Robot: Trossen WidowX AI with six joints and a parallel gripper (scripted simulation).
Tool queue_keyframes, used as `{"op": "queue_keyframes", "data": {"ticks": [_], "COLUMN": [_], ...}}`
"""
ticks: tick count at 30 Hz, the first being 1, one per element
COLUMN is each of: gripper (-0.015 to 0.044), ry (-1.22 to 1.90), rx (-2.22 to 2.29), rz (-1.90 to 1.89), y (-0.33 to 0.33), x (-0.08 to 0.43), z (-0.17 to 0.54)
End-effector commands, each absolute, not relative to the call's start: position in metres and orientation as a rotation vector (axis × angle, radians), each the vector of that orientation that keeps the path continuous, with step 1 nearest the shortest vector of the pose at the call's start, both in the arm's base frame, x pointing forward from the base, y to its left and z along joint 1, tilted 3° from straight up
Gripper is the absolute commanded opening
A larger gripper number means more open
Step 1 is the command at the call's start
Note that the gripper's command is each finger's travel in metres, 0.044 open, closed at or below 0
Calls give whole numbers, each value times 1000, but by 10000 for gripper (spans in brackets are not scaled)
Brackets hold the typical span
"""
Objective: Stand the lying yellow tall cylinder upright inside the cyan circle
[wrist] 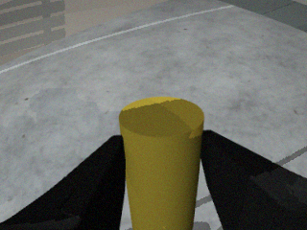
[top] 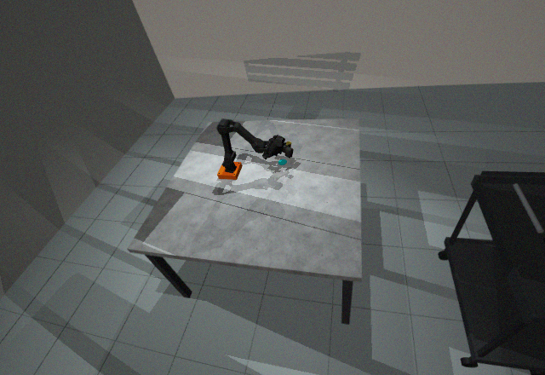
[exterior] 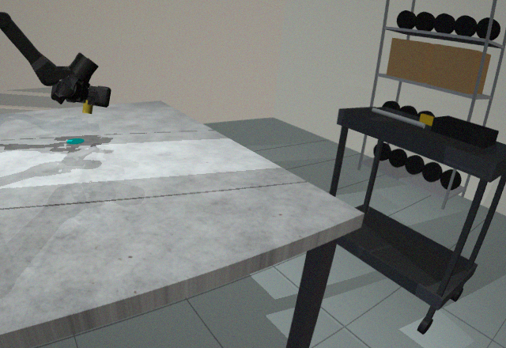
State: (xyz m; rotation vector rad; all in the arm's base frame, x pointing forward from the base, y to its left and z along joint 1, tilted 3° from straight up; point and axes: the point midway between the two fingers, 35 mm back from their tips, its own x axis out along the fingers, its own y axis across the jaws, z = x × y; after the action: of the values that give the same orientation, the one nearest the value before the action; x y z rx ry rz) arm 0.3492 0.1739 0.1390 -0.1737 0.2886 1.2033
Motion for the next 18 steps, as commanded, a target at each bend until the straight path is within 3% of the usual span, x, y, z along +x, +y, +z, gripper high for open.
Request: {"op": "queue_keyframes", "data": {"ticks": [1, 18], "gripper": [105, 105], "ry": [279, 190], "rx": [-161, -139], "rz": [1210, 1247], "y": [171, 163], "x": [345, 332], "z": [138, 141]}}
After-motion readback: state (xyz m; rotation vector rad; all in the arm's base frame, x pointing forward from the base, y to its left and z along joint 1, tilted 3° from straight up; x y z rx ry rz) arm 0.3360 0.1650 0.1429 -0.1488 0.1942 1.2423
